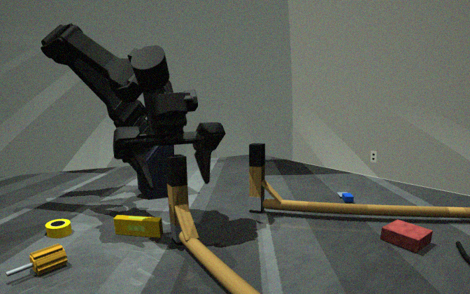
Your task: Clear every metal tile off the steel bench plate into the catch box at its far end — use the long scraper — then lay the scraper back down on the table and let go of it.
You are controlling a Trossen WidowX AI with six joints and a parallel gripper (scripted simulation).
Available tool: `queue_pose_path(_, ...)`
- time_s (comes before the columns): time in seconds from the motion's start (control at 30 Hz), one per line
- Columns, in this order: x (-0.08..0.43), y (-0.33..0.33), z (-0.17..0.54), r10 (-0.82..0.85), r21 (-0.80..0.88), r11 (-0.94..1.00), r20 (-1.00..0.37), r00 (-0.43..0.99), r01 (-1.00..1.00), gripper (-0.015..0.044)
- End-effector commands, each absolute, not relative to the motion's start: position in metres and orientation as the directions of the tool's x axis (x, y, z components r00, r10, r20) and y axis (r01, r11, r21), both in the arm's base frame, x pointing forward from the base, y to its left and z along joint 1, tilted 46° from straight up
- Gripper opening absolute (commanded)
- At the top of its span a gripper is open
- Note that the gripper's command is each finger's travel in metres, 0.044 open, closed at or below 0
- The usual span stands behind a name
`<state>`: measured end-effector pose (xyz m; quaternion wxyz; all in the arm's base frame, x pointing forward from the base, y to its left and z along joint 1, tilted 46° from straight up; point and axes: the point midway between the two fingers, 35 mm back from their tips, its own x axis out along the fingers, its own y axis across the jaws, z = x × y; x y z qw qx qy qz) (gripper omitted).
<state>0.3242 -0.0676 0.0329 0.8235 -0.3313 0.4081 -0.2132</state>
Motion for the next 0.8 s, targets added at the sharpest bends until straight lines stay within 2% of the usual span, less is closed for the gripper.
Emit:
queue_pose_path(0.0,0.3282,-0.0723,0.0294,-0.619,-0.720,0.689,-0.529,0.580,0.078,0.0440)
queue_pose_path(0.2,0.3320,-0.0789,0.0250,-0.621,-0.723,0.687,-0.526,0.581,0.079,0.0440)
queue_pose_path(0.63,0.3293,-0.0760,0.0271,-0.623,-0.722,0.687,-0.527,0.577,0.082,0.0099)
queue_pose_path(0.77,0.3293,-0.0760,0.0271,-0.623,-0.722,0.687,-0.527,0.577,0.082,0.0072)
